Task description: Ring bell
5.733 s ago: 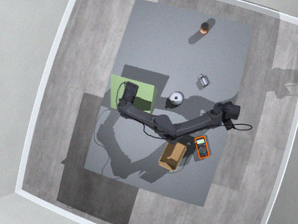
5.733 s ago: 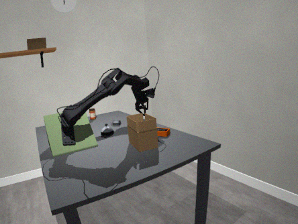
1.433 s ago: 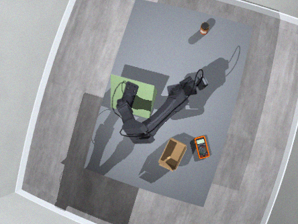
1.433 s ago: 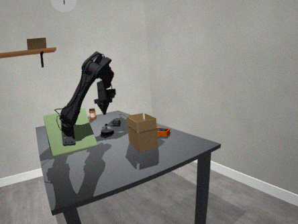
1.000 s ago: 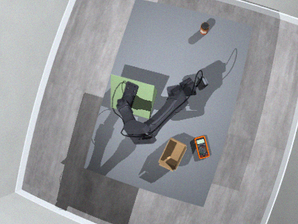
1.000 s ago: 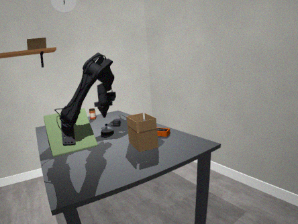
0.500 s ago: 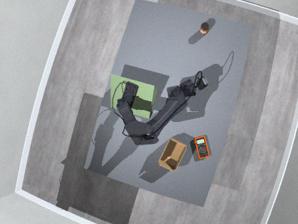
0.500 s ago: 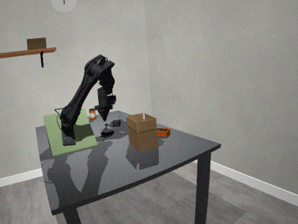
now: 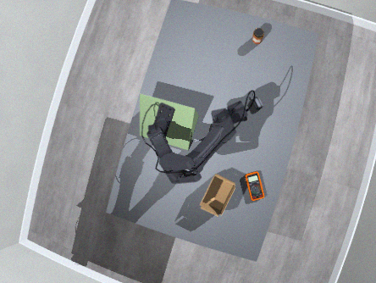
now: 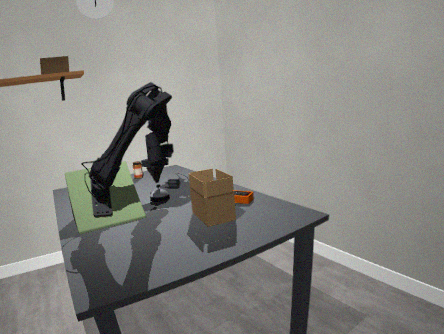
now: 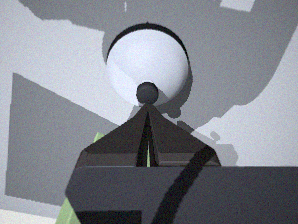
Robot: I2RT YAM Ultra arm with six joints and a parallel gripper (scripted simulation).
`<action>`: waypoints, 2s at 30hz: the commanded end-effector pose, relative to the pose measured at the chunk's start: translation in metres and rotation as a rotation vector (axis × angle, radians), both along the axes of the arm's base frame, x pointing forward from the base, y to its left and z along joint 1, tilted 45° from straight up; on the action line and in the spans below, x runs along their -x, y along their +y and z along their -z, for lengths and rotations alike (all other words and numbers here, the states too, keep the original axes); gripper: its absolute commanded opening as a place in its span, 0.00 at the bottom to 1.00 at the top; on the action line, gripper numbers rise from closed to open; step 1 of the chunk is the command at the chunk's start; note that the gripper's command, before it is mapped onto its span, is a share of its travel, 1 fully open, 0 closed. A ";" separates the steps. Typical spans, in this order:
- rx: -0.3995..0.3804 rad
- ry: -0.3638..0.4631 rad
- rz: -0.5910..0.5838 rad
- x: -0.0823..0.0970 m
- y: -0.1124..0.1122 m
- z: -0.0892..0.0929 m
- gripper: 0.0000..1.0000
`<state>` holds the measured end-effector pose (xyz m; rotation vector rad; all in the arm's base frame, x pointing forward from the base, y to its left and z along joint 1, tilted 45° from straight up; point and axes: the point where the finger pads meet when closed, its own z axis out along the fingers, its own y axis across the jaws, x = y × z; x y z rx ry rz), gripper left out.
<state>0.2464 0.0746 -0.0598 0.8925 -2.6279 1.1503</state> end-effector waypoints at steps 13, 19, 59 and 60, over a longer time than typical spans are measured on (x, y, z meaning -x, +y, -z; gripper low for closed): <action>-0.007 -0.011 -0.013 -0.002 -0.001 0.003 0.00; -0.007 -0.011 -0.013 -0.002 -0.001 0.003 0.00; -0.030 -0.036 -0.018 -0.015 0.009 0.004 0.00; -0.030 -0.037 -0.018 -0.015 0.009 0.004 0.00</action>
